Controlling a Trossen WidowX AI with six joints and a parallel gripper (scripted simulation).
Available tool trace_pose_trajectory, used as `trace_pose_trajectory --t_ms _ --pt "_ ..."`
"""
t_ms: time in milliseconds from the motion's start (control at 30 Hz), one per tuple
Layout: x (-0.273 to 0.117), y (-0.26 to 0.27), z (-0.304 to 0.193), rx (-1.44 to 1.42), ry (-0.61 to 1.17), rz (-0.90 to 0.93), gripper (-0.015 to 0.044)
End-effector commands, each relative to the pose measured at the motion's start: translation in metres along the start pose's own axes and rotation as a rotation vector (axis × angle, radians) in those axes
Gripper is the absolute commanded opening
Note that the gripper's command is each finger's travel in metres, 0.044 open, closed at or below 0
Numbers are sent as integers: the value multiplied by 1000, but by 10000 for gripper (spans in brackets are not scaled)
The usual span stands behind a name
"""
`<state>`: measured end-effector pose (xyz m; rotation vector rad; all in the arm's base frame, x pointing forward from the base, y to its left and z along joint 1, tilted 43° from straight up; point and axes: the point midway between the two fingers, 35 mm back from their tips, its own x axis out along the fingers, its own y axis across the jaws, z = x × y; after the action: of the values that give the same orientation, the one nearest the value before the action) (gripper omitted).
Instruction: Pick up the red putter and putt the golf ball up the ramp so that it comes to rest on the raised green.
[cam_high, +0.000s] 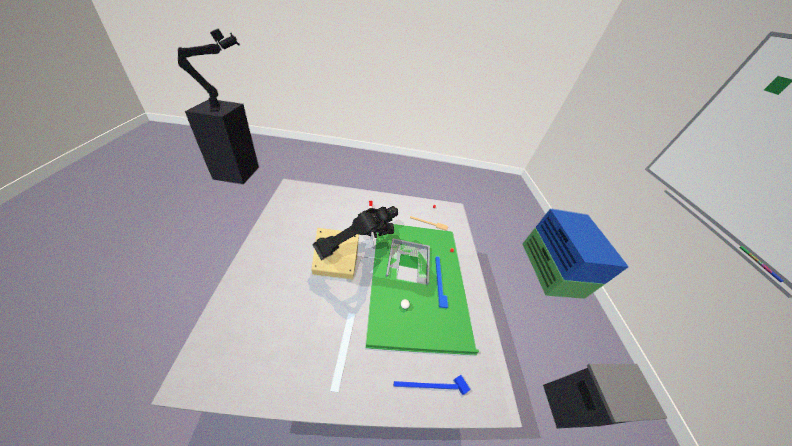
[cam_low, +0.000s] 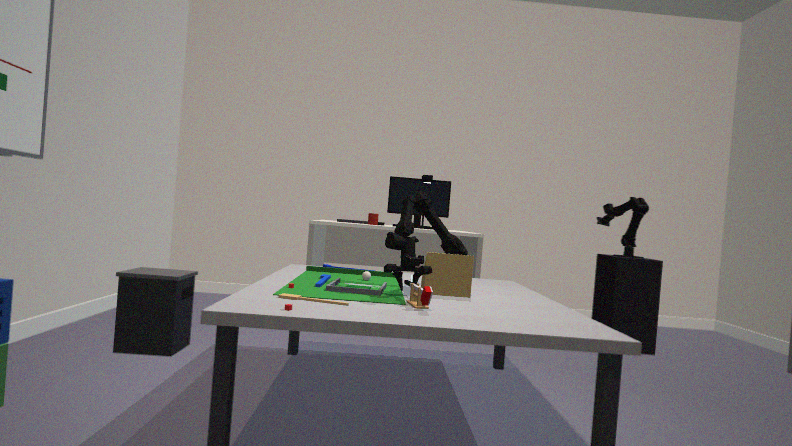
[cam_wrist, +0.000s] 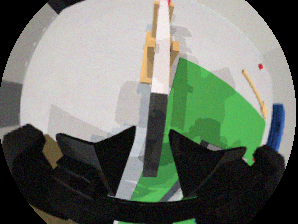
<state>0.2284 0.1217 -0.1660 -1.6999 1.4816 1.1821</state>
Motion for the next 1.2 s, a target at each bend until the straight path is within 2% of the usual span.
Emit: trace_pose_trajectory --t_ms 0,100,333,467,800,967,1167 --pt "0 0 0 1 -1 -1 125" --pt "0 0 0 1 -1 -1 46" --pt "-2 -1 1 1 -1 -1 0" --pt "-18 -3 6 0 -3 -1 0" --pt "-96 0 27 -1 -5 2 0" --pt "-90 0 25 -5 6 2 0" --pt "-107 -12 -7 137 2 -16 0"
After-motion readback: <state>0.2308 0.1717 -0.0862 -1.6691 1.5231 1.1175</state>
